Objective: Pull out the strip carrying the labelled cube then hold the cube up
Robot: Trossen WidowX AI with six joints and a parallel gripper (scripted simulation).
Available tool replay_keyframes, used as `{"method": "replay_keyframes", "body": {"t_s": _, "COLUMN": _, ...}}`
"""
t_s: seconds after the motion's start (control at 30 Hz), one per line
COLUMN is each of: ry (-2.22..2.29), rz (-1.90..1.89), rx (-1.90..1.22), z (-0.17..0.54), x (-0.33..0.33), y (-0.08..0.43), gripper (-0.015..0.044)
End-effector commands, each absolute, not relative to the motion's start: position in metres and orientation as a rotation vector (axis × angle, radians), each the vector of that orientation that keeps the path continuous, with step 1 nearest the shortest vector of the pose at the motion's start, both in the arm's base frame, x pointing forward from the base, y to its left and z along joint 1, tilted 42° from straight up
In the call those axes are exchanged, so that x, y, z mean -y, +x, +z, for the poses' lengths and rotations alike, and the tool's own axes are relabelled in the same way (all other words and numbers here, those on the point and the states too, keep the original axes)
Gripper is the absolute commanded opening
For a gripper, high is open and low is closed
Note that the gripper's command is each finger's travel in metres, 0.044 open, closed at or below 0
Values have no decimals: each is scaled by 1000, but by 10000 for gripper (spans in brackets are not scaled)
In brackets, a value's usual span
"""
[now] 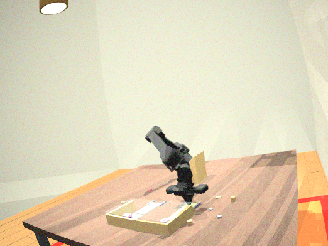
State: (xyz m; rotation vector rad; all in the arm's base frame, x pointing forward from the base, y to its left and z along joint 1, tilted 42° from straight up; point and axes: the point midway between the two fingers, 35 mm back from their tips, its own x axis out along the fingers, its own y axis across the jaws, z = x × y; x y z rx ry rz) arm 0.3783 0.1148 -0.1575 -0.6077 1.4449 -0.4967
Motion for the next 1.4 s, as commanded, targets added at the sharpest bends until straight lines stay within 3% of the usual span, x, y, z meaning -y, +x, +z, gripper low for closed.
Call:
{"method": "replay_keyframes", "body": {"t_s": 0.0, "ry": -616, "rz": -499, "rx": -1445, "z": -160, "x": -112, "y": 379, "gripper": 0}}
{"method": "replay_keyframes", "body": {"t_s": 0.83, "ry": -616, "rz": -499, "rx": -1445, "z": -162, "x": -111, "y": 383, "gripper": 0}}
{"method": "replay_keyframes", "body": {"t_s": 1.37, "ry": -617, "rz": -499, "rx": -1446, "z": -164, "x": -110, "y": 360, "gripper": 0}}
